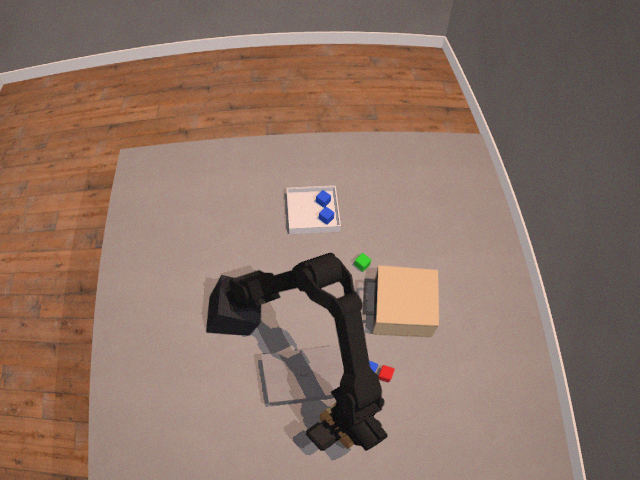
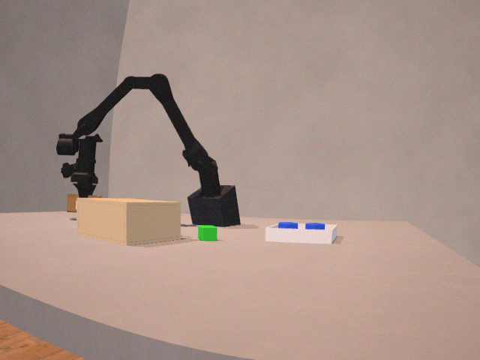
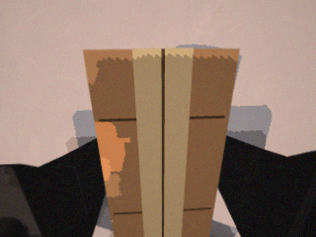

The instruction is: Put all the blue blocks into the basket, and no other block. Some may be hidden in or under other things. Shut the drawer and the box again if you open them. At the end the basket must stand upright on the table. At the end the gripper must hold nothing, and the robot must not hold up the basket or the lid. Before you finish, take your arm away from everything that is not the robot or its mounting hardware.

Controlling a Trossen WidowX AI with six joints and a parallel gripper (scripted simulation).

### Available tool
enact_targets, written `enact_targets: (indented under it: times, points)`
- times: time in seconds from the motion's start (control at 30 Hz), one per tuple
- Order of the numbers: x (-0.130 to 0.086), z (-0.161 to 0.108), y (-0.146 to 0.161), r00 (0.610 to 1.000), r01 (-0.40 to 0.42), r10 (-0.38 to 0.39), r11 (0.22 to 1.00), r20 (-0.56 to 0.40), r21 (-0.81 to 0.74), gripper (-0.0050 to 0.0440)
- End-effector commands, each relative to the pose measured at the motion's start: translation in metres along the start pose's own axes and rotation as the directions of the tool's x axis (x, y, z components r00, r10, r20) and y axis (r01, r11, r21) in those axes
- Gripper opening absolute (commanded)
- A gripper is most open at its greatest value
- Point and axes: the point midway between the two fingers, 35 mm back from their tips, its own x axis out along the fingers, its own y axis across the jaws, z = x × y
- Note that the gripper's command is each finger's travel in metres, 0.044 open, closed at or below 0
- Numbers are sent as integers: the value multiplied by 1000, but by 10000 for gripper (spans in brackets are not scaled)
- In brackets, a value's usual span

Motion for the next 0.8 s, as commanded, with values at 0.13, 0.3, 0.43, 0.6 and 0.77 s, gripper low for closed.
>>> enact_targets:
  times: [0.13,0.3,0.43,0.6,0.77]
  points:
    - [9,-4,-1,1000,4,-4,1000,-15,7,0]
    - [12,-4,-1,1000,4,-4,1000,-15,7,0]
    - [16,-4,-1,1000,4,-4,1000,-15,7,0]
    - [21,-4,-1,1000,4,-4,1000,-15,7,0]
    - [24,-4,-1,1000,4,-4,1000,-15,7,0]
